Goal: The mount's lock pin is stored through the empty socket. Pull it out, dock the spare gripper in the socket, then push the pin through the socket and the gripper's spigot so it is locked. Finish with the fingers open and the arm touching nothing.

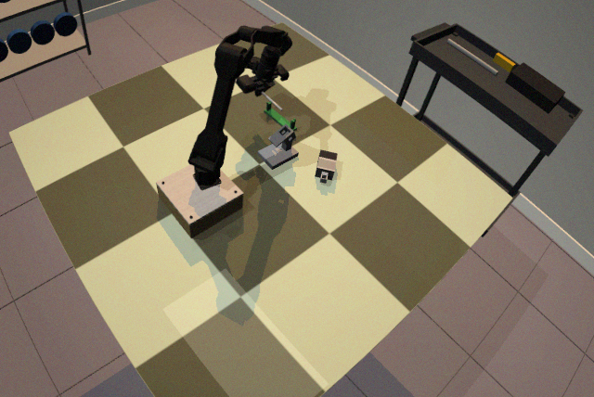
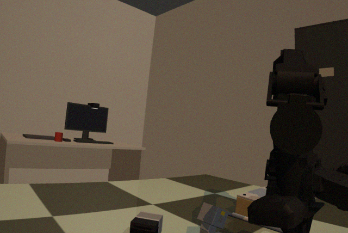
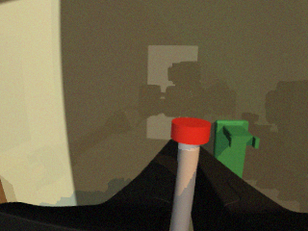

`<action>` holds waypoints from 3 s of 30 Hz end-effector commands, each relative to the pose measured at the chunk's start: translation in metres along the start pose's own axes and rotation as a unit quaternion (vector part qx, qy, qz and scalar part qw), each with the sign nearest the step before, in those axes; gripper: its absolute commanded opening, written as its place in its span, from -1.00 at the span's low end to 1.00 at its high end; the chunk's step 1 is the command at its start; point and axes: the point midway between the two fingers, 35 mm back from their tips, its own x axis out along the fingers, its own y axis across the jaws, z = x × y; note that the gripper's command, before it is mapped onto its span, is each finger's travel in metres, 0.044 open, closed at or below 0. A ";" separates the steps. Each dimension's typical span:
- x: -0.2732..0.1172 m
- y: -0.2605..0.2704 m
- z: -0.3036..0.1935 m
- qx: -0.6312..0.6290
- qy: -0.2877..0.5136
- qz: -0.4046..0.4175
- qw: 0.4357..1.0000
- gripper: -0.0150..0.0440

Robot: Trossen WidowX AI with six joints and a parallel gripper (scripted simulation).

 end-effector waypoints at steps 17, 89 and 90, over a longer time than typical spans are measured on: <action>-0.003 -0.042 0.030 -0.030 0.002 0.003 1.000 -0.49; 0.060 -0.050 0.022 -0.031 0.003 0.008 0.999 0.19; 0.056 -0.050 0.022 -0.031 0.003 0.008 0.999 0.19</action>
